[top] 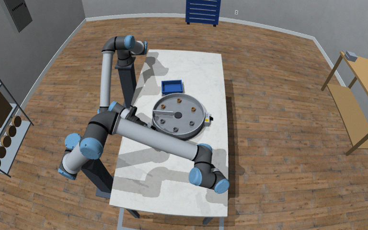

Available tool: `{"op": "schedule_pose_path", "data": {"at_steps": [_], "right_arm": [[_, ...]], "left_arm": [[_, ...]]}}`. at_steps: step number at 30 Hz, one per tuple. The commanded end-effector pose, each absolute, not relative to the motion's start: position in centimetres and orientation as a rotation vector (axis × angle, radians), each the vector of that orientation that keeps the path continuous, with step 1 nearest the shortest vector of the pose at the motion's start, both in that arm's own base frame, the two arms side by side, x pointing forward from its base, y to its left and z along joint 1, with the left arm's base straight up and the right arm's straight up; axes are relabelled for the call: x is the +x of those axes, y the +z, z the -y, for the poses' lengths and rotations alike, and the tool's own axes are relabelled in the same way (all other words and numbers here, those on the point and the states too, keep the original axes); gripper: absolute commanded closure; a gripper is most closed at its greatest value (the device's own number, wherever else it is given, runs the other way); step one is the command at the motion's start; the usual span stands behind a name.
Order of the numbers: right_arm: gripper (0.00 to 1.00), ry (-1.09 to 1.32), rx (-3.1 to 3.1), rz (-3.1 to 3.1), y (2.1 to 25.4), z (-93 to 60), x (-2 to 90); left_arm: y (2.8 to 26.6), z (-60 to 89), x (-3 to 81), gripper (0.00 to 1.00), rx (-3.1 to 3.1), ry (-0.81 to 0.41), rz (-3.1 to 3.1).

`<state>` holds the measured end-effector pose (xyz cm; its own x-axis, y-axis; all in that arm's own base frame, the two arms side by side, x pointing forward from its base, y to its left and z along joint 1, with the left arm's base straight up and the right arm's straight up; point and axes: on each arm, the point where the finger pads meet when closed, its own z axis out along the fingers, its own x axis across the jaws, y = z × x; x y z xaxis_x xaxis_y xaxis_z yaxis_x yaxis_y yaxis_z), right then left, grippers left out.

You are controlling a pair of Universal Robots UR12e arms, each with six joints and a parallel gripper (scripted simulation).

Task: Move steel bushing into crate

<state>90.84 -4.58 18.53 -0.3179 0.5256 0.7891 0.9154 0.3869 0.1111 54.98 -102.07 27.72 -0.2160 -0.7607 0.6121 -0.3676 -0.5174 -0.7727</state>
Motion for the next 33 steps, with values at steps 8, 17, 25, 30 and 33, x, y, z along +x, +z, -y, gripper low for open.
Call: {"op": "schedule_pose_path", "data": {"at_steps": [8, 17, 25, 30, 33], "right_arm": [[0.00, -0.745, -1.233, 1.978, 18.7, 4.6, 90.9], [0.00, -0.745, -1.233, 1.978, 18.7, 4.6, 90.9], [0.00, -0.745, -1.233, 1.978, 18.7, 4.6, 90.9], [0.00, -0.745, -1.233, 1.978, 18.7, 4.6, 90.9], [0.00, -0.745, -1.233, 1.978, 18.7, 4.6, 90.9]], "left_arm": [[27.9, 102.1, 55.0, 0.00, -1.735, -1.793, -1.330], [27.9, 102.1, 55.0, 0.00, -1.735, -1.793, -1.330], [27.9, 101.9, 55.2, 0.00, -1.738, -1.792, -1.328], [28.0, 101.5, 56.0, 0.00, -1.746, -1.789, -1.321], [28.0, 101.2, 56.5, 0.00, -1.751, -1.787, -1.316]]}}
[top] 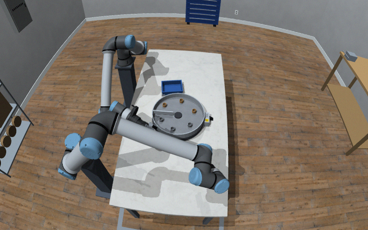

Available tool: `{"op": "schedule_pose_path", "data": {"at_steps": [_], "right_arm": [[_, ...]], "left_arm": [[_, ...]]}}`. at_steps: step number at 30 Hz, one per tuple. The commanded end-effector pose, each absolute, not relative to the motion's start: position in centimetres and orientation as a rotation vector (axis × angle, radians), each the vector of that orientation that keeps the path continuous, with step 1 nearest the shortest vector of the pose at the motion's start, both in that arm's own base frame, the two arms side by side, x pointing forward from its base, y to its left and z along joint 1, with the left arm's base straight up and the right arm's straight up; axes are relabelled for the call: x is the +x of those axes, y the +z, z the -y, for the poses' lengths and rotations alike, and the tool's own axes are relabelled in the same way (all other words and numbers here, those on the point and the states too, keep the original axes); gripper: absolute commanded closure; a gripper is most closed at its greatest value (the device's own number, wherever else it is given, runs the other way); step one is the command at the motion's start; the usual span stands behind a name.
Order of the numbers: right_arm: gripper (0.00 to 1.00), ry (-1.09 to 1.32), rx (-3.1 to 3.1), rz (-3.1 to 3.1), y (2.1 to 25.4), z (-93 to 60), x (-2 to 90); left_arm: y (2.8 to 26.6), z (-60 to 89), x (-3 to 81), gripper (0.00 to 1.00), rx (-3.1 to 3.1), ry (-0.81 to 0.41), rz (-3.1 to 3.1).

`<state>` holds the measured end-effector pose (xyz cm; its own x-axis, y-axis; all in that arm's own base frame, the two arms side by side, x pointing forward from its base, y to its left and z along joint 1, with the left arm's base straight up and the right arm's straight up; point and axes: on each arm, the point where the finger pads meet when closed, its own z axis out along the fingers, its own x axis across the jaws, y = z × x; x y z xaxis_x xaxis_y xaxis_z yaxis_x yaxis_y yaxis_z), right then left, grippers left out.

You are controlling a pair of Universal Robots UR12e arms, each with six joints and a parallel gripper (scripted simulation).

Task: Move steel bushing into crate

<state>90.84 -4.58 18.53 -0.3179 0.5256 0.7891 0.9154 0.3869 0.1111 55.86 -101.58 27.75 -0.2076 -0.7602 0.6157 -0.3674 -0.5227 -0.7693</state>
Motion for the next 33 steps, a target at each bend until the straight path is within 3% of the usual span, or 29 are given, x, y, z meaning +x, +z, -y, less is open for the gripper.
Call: {"op": "schedule_pose_path", "data": {"at_steps": [1, 18, 33], "right_arm": [[0.00, -0.745, -1.233, 1.978, 18.7, 4.6, 90.9], [0.00, -0.745, -1.233, 1.978, 18.7, 4.6, 90.9], [0.00, -0.745, -1.233, 1.978, 18.7, 4.6, 90.9]], "left_arm": [[28.0, 101.2, 56.5, 0.00, -1.751, -1.787, -1.316], [28.3, 95.8, 65.1, 0.00, -1.847, -1.749, -1.226], [28.7, 80.8, 82.0, 0.00, -2.052, -1.659, -0.996]]}}
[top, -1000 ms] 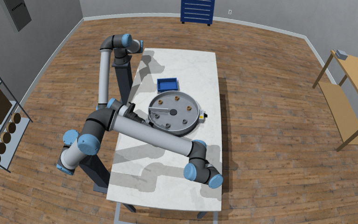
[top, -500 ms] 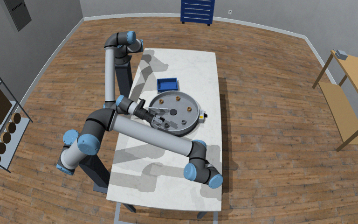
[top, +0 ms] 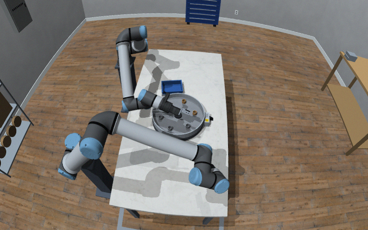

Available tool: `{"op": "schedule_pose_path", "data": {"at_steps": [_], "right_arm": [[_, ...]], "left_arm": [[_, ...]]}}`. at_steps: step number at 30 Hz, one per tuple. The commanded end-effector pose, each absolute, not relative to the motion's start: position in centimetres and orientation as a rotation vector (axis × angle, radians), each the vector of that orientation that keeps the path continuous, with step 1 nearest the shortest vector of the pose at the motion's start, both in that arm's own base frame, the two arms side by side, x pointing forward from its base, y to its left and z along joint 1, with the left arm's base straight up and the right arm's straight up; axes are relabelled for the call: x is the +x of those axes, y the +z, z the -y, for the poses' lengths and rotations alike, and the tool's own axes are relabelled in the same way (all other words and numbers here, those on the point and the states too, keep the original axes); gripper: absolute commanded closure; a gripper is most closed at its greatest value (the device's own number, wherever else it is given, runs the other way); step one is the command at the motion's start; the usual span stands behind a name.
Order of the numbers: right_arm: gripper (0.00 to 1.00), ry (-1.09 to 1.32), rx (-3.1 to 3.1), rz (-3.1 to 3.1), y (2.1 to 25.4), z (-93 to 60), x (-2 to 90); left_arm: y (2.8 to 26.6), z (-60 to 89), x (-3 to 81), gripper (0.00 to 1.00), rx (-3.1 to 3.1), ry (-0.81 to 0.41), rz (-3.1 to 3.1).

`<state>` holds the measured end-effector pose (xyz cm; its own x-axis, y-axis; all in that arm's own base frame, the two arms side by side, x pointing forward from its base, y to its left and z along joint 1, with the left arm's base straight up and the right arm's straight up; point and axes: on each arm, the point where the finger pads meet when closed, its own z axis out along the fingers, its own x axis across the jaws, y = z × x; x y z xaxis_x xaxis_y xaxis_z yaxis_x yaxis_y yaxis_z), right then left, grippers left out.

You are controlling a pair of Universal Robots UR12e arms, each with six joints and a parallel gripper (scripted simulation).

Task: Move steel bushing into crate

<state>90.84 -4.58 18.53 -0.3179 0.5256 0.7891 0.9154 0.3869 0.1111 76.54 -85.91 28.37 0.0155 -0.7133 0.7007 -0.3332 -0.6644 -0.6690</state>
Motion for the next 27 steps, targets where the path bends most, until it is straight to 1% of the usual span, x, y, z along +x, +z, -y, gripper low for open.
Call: {"op": "schedule_pose_path", "data": {"at_steps": [1, 2, 8, 15, 17, 19, 20, 27], "right_arm": [[0.00, -0.745, -1.233, 1.978, 18.7, 4.6, 90.9], [0.00, -0.745, -1.233, 1.978, 18.7, 4.6, 90.9], [0.00, -0.745, -1.233, 1.978, 18.7, 4.6, 90.9], [0.00, -0.745, -1.233, 1.978, 18.7, 4.6, 90.9], [0.00, -0.745, -1.233, 1.978, 18.7, 4.6, 90.9], [0.00, -0.745, -1.233, 1.978, 18.7, 4.6, 90.9], [0.00, -0.745, -1.233, 1.978, 18.7, 4.6, 90.9], [0.00, -0.745, -1.233, 1.978, 18.7, 4.6, 90.9]], "left_arm": [[28.7, 80.8, 82.0, 0.00, -2.052, -1.659, -0.996], [28.7, 80.8, 82.0, 0.00, -2.052, -1.659, -0.996], [28.6, 71.1, 89.7, 0.00, -2.159, -1.605, -0.849], [28.5, 59.7, 96.2, 0.00, -2.290, -1.528, -0.626], [28.4, 56.3, 97.7, 0.00, -2.327, -1.503, -0.551], [28.4, 56.3, 97.7, 0.00, -2.327, -1.503, -0.551], [28.3, 51.5, 100.1, 0.00, -2.345, -1.490, -0.512], [27.9, 39.8, 103.4, 0.00, -2.446, -1.406, -0.250]]}}
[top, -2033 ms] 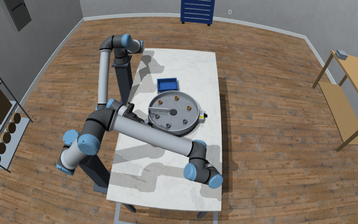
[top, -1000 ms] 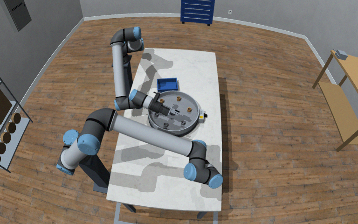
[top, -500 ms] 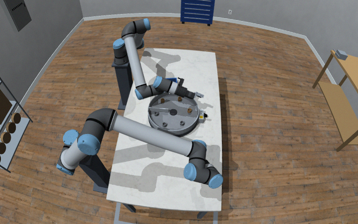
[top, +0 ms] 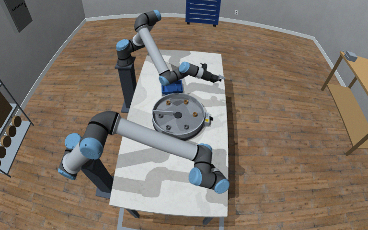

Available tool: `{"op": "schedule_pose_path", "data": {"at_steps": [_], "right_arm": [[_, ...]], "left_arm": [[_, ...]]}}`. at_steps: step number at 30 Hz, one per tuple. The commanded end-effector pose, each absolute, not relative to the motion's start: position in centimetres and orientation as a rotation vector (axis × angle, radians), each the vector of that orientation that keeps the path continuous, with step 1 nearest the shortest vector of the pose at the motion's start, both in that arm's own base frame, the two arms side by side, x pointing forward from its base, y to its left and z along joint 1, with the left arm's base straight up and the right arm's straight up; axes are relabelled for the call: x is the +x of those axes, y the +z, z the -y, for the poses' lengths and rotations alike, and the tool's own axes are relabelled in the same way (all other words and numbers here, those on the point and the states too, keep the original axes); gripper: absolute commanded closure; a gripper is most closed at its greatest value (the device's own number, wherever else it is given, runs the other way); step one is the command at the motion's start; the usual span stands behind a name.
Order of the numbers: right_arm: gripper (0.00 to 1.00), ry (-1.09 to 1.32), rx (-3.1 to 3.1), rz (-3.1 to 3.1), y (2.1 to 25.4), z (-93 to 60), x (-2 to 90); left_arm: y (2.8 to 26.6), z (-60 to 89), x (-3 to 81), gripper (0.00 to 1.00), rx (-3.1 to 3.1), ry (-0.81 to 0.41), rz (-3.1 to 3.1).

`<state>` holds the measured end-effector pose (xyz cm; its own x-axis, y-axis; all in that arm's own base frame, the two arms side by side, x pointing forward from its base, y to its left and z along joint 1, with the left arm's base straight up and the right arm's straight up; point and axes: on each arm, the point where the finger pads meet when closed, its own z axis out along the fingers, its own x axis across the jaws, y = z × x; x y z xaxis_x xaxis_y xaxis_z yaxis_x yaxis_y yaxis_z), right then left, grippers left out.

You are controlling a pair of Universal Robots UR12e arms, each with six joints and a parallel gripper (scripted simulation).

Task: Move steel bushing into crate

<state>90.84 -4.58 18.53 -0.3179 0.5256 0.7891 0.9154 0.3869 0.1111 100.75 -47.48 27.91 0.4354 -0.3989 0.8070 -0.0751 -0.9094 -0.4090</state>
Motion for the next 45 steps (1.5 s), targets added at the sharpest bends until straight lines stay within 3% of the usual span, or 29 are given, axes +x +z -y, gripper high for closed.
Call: {"op": "schedule_pose_path", "data": {"at_steps": [1, 26, 45], "right_arm": [[0.00, -0.745, -1.233, 1.978, 18.7, 4.6, 90.9], [0.00, -0.745, -1.233, 1.978, 18.7, 4.6, 90.9], [0.00, -0.745, -1.233, 1.978, 18.7, 4.6, 90.9]], "left_arm": [[27.8, 38.1, 104.1, 0.00, -2.446, -1.406, -0.250], [25.9, -3.2, 104.9, 0.00, -2.558, -1.170, 0.527], [23.5, -36.6, 90.4, 0.00, -2.420, -0.936, 1.303]]}}
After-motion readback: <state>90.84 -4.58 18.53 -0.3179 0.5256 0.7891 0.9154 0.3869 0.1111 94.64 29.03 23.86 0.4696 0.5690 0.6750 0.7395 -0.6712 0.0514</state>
